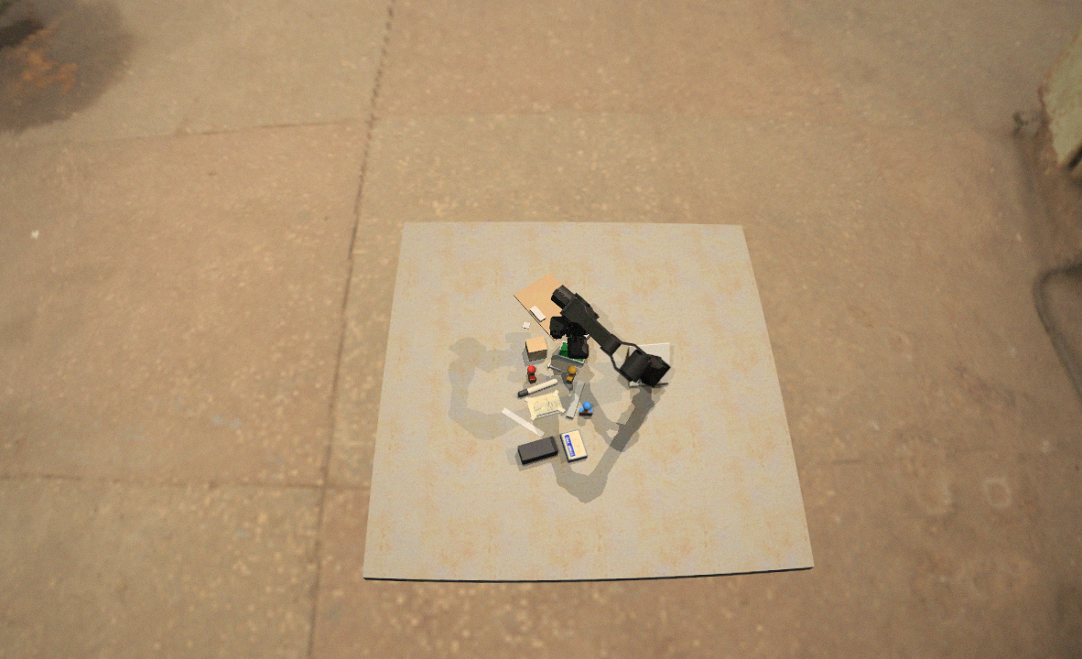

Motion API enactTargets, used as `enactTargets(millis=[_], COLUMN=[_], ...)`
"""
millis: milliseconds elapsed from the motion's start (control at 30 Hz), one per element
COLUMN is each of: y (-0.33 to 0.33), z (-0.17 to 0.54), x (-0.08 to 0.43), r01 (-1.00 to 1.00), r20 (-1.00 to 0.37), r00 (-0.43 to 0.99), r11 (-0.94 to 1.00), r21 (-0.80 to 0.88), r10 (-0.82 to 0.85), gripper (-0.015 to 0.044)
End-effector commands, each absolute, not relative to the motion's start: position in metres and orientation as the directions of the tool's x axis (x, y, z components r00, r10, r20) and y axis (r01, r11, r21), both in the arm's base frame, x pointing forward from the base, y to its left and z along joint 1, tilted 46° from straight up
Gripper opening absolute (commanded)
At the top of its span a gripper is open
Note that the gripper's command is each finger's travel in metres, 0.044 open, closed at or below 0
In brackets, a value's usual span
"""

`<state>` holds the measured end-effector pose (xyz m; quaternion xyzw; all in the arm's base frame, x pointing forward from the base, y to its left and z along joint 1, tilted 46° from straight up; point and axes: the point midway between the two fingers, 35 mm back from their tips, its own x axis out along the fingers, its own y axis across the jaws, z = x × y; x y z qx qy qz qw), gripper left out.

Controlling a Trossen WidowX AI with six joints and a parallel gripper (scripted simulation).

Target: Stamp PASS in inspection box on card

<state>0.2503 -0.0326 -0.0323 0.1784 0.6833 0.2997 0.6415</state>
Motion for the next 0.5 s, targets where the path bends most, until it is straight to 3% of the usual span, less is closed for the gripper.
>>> enactTargets(millis=[0, 467], y=[-0.0295, -0.0229], z=[-0.0349, -0.0413], x=[0.2494, 0.2476], r01=[-0.133, -0.136], r20=[-0.766, -0.766], r00=[-0.113, -0.112], r11=[0.754, 0.754], r21=[0.643, 0.643], r10=[0.633, 0.633], gripper=[0.0, 0.0])
